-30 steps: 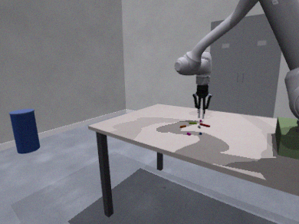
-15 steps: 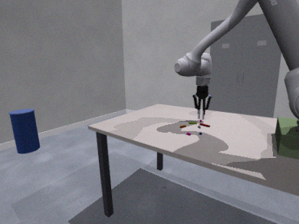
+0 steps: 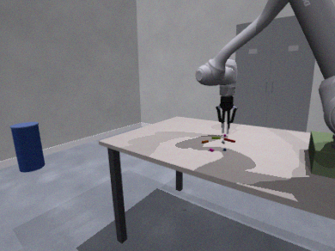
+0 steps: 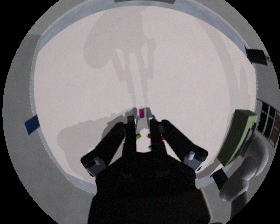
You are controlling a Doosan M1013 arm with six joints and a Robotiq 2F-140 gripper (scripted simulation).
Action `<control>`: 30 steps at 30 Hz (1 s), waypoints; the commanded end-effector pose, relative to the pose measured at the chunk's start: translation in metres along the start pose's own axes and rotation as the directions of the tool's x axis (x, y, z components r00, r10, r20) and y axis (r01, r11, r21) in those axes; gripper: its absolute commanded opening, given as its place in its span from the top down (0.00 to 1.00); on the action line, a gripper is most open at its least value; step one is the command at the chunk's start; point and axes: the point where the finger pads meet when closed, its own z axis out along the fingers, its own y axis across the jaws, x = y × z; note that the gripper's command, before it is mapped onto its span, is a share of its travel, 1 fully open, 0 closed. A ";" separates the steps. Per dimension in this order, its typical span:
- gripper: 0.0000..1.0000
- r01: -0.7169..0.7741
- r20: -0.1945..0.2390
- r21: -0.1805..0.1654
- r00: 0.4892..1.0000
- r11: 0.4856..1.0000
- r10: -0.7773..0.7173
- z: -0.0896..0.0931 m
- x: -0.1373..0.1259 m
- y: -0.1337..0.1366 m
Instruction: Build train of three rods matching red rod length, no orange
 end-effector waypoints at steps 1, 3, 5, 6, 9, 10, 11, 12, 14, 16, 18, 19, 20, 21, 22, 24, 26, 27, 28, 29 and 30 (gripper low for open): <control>0.85 0.000 0.000 0.000 1.000 1.000 0.000 0.000 0.000 0.000; 0.85 0.000 0.000 0.000 1.000 1.000 0.000 0.000 0.000 0.000; 0.85 0.000 0.000 0.000 1.000 1.000 0.000 0.000 0.000 0.000; 0.85 0.000 0.000 0.000 1.000 1.000 0.000 0.000 0.000 0.000; 0.85 0.000 0.000 0.000 1.000 1.000 0.000 0.000 0.000 0.000; 0.85 0.000 0.000 0.000 1.000 1.000 0.000 0.000 0.000 0.000; 0.85 0.000 0.000 0.000 1.000 1.000 0.000 0.000 0.000 0.000; 0.85 0.000 0.000 0.000 1.000 1.000 0.000 0.000 0.000 0.000; 0.85 0.000 0.000 0.000 1.000 1.000 0.000 0.000 0.000 0.000; 0.85 0.000 0.000 0.000 1.000 1.000 0.000 0.000 0.000 0.000; 0.85 0.000 0.000 0.000 1.000 1.000 0.000 0.000 0.000 0.000; 0.85 0.000 0.000 0.000 1.000 1.000 0.000 0.000 0.000 0.000; 0.85 0.000 0.000 0.000 1.000 1.000 0.000 0.000 0.000 0.000; 0.85 0.000 0.000 0.000 1.000 1.000 0.000 0.000 0.000 0.000; 0.85 0.000 0.000 0.000 1.000 1.000 0.000 0.000 0.000 0.000; 0.85 0.000 0.000 0.000 1.000 1.000 0.000 0.000 0.000 0.000; 0.85 0.000 0.000 0.000 1.000 1.000 0.000 0.000 0.000 0.000; 0.85 0.000 0.000 0.000 1.000 1.000 0.000 0.001 0.000 0.000; 0.85 0.000 0.000 0.000 1.000 1.000 0.000 0.001 0.000 0.000; 0.85 0.000 0.000 0.000 1.000 1.000 0.000 0.002 0.000 0.000; 0.85 0.000 0.000 0.000 1.000 1.000 0.000 0.003 0.000 0.000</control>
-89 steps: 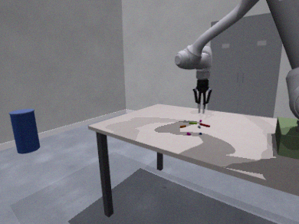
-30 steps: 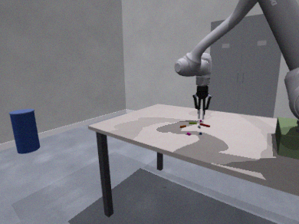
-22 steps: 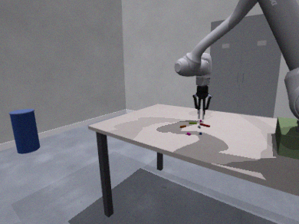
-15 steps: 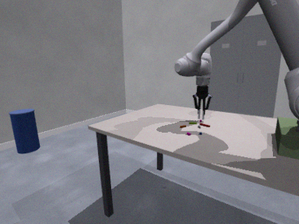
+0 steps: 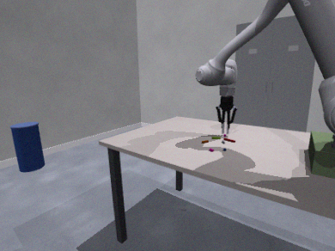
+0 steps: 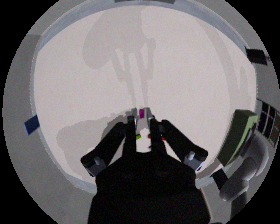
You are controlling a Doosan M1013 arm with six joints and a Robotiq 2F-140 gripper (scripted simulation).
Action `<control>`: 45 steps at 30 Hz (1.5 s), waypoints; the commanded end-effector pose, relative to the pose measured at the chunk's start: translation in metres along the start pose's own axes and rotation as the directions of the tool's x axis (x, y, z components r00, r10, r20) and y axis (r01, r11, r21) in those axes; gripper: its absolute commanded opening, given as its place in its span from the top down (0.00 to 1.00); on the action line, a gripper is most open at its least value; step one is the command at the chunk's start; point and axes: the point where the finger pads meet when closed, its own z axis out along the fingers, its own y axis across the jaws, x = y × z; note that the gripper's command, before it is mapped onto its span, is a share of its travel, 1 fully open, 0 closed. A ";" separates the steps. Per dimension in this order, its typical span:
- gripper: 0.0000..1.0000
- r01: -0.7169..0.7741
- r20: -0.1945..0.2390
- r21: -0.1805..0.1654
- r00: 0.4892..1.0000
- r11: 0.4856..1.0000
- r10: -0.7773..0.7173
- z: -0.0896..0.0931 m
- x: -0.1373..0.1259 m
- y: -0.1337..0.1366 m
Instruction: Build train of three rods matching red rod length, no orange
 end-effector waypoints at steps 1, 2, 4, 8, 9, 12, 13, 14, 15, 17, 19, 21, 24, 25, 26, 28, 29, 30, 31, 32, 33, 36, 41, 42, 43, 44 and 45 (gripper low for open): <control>0.85 0.000 0.000 0.000 1.000 1.000 0.000 0.002 0.000 0.000; 0.85 0.000 0.000 0.000 1.000 1.000 0.000 0.003 0.000 0.000; 0.85 0.000 0.000 0.000 1.000 1.000 0.000 0.005 0.000 0.000; 0.85 0.000 0.000 0.000 1.000 1.000 0.000 0.009 0.000 0.000; 0.85 0.000 0.000 0.000 1.000 1.000 0.000 0.010 0.000 0.000; 0.85 0.000 0.000 0.000 1.000 1.000 0.000 0.011 0.000 0.000; 0.85 0.000 0.000 0.000 1.000 1.000 0.000 0.012 0.000 0.000; 0.85 0.000 0.000 0.000 1.000 1.000 0.000 0.013 0.000 0.000; 0.85 0.000 0.000 0.000 1.000 1.000 0.000 0.013 0.000 0.000; 0.85 0.000 0.000 0.000 1.000 1.000 0.000 0.015 0.000 0.000; 0.85 0.000 0.000 0.000 1.000 1.000 0.000 0.015 0.000 0.000; 0.85 0.000 0.000 0.000 1.000 1.000 0.000 0.015 0.000 0.000; 0.85 0.000 0.000 0.000 1.000 1.000 0.000 0.016 0.000 0.000; 0.85 0.000 0.000 0.000 1.000 1.000 0.000 0.016 0.000 0.000; 0.85 0.000 0.000 0.000 1.000 1.000 0.000 0.016 0.000 0.000; 0.85 0.000 0.000 0.000 1.000 1.000 0.000 0.016 0.000 0.000; 0.85 0.000 0.000 0.000 1.000 1.000 0.000 0.016 0.000 0.000; 0.85 0.000 0.000 0.000 1.000 1.000 0.000 0.016 0.000 0.000; 0.85 0.000 0.000 0.000 1.000 1.000 0.000 0.016 0.000 0.000; 0.85 0.000 0.000 0.000 1.000 1.000 0.000 0.016 0.000 0.000; 0.85 0.000 0.000 0.000 1.000 1.000 0.000 0.016 0.000 0.000; 0.85 0.000 0.000 0.000 1.000 1.000 0.000 0.016 0.000 0.000; 0.85 0.000 0.000 0.000 1.000 1.000 0.000 0.016 0.000 0.000; 0.85 0.000 0.000 0.000 1.000 1.000 0.000 0.016 0.000 0.000; 0.85 0.000 0.000 0.000 1.000 1.000 0.000 0.016 0.000 0.000; 0.85 0.000 0.000 0.000 1.000 1.000 0.000 0.016 0.000 0.000; 0.85 0.000 0.000 0.000 1.000 1.000 0.000 0.016 0.000 0.000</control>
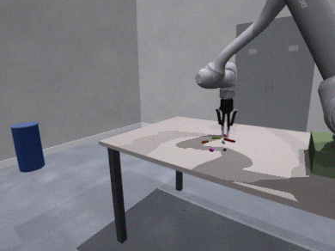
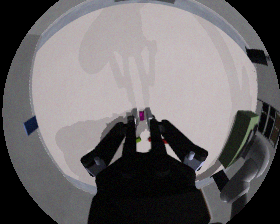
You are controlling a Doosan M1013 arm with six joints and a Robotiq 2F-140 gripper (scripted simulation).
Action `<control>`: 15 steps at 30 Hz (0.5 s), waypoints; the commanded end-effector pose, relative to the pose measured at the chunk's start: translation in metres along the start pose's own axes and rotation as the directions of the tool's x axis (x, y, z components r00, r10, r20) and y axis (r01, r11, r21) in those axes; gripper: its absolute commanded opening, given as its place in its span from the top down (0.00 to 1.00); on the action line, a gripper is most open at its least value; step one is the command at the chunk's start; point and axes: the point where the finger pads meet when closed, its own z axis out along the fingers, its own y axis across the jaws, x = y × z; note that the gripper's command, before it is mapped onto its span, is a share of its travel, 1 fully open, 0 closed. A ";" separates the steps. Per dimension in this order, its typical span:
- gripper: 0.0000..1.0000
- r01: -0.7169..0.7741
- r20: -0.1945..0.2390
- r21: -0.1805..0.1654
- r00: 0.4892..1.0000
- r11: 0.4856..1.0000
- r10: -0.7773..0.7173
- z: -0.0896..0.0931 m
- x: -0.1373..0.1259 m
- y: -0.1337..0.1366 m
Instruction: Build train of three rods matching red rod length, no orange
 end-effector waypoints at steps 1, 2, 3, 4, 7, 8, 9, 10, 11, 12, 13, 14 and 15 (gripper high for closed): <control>0.85 0.000 0.000 0.000 1.000 1.000 0.000 0.000 0.000 0.000; 0.85 0.000 0.000 0.000 1.000 1.000 0.000 0.000 0.000 0.000; 0.85 0.000 0.000 0.000 1.000 1.000 0.000 0.000 0.000 0.000; 0.85 0.000 0.000 0.000 1.000 1.000 0.000 0.000 0.000 0.000; 0.85 0.000 0.000 0.000 1.000 1.000 0.000 0.000 0.000 0.000; 0.85 0.000 0.000 0.000 1.000 1.000 0.000 0.000 0.000 0.000; 0.85 0.000 0.000 0.000 1.000 1.000 0.000 0.000 0.000 0.000; 0.85 0.000 0.000 0.000 1.000 1.000 0.000 0.000 0.000 0.000; 0.85 0.000 0.000 0.000 1.000 1.000 0.000 0.000 0.000 0.000; 0.85 0.000 0.000 0.000 1.000 1.000 0.000 0.000 0.000 0.000; 0.97 0.000 0.000 0.000 1.000 1.000 0.000 0.000 0.000 0.000; 0.97 0.000 0.000 0.000 1.000 1.000 0.000 0.000 0.000 0.000; 0.97 0.000 0.000 0.000 1.000 1.000 0.000 0.000 0.000 0.000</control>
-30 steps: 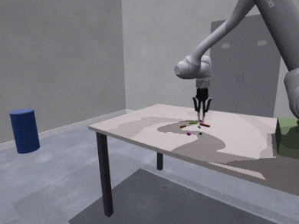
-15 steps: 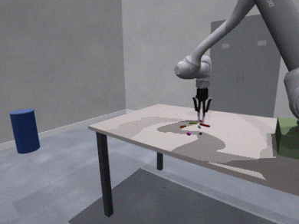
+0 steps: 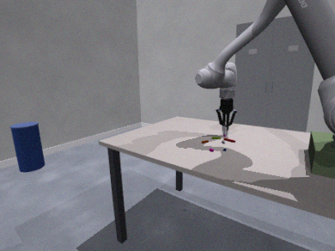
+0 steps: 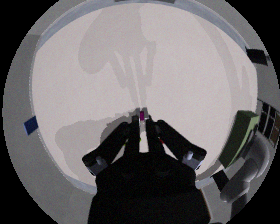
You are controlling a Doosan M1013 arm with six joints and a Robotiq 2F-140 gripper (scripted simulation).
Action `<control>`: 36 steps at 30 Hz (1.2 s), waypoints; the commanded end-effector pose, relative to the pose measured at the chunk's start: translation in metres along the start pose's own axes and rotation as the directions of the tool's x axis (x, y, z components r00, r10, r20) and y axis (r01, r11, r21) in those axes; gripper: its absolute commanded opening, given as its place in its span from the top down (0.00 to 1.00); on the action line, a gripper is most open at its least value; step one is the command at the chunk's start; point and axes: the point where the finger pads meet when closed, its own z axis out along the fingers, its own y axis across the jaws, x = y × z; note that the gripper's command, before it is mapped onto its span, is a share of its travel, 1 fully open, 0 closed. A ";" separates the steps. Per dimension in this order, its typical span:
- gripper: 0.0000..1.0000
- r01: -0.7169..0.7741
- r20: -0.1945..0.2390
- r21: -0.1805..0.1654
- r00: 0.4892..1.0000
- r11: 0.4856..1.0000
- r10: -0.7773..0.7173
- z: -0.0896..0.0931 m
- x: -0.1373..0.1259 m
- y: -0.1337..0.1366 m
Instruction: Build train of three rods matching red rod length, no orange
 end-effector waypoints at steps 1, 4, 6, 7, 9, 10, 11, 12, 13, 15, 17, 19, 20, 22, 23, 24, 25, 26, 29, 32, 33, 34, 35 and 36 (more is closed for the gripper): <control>0.97 0.000 0.000 0.000 1.000 1.000 0.000 0.000 0.000 0.000; 0.97 0.000 0.000 0.000 1.000 1.000 0.000 0.000 0.000 0.000; 0.97 0.000 0.000 0.000 1.000 1.000 0.000 0.000 0.000 0.000; 0.97 0.000 0.000 0.000 1.000 1.000 0.000 0.000 0.000 0.000; 0.97 0.000 0.000 0.000 1.000 1.000 0.000 0.000 0.000 0.000; 0.97 0.000 0.000 0.000 1.000 1.000 0.000 0.000 0.000 0.000; 0.97 0.000 0.000 0.000 1.000 1.000 0.000 0.000 0.000 0.000; 0.97 0.000 0.000 0.000 1.000 1.000 0.000 0.000 0.000 0.000; 0.97 0.000 0.000 0.000 1.000 1.000 0.000 0.000 0.000 0.000; 0.97 0.000 0.000 0.000 1.000 1.000 0.000 0.000 0.000 0.000; 0.97 0.000 0.000 0.000 1.000 1.000 0.000 0.000 0.000 0.000; 0.97 0.000 0.000 0.000 1.000 1.000 0.000 0.000 0.000 0.000; 0.97 0.000 0.000 0.000 1.000 1.000 0.000 0.000 0.000 0.000; 0.97 0.000 0.000 0.000 1.000 1.000 0.000 0.000 0.000 0.000; 0.97 0.000 0.000 0.000 1.000 1.000 0.000 0.000 0.000 0.000; 0.97 0.000 0.000 0.000 1.000 1.000 0.000 0.000 0.000 0.000; 0.97 0.000 0.000 0.000 1.000 1.000 0.000 0.000 0.000 0.000; 0.97 0.000 0.000 0.000 1.000 1.000 0.000 0.000 0.000 0.000; 0.97 0.000 0.000 0.000 1.000 1.000 0.000 0.000 0.000 0.000; 0.97 0.000 0.000 0.000 1.000 1.000 0.000 0.000 0.000 0.000; 0.97 0.000 0.000 0.000 1.000 1.000 0.000 -0.001 0.000 0.000; 0.97 0.000 0.000 0.000 1.000 1.000 0.000 -0.002 0.000 0.000; 0.97 0.000 0.000 0.000 1.000 1.000 0.000 -0.003 0.000 0.000; 0.97 0.000 0.000 0.000 1.000 1.000 0.000 -0.003 0.000 0.000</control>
